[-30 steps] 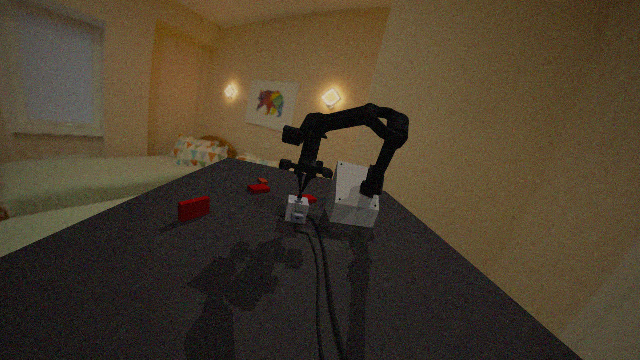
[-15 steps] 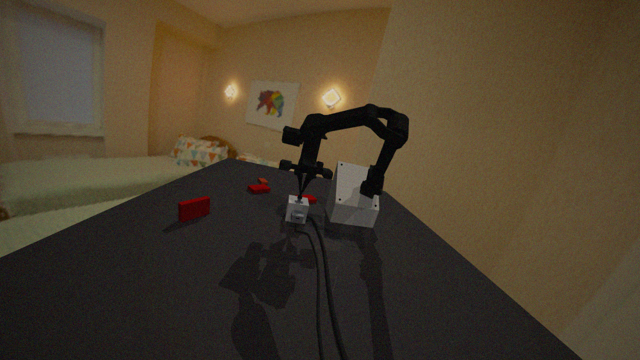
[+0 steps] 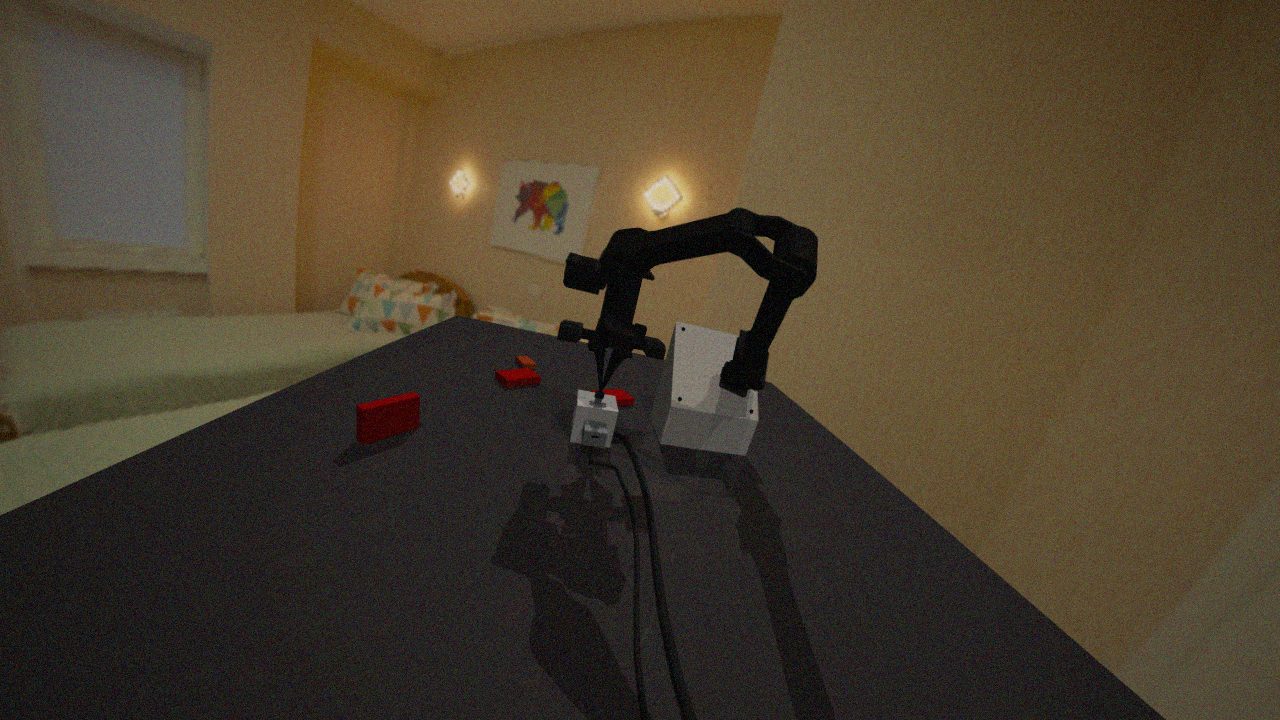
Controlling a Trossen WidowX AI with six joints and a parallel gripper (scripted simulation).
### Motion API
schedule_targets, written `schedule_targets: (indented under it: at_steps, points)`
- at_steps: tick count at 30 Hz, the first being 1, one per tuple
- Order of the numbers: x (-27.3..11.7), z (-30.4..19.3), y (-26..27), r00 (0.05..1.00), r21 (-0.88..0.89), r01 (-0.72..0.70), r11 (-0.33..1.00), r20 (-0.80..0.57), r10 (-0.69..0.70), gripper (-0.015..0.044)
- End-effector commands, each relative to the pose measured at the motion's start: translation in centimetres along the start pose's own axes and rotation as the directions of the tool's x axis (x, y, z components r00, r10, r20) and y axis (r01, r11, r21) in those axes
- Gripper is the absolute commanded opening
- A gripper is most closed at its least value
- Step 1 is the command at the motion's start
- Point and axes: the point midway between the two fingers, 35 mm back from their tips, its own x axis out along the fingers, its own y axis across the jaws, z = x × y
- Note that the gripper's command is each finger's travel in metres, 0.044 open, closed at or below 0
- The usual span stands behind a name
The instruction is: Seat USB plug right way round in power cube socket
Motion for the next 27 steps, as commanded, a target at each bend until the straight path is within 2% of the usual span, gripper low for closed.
schedule_targets:
  at_steps: [1, 27]
  points:
    - [0.1, 0.02, 0.03, 1.0, 0.007, 0.0, 1.0, 0.005, 0.0, 0.0]
    - [0.42, 0.01, 0.03, 1.0, 0.007, 0.0, 1.0, 0.005, 0.0, 0.0]
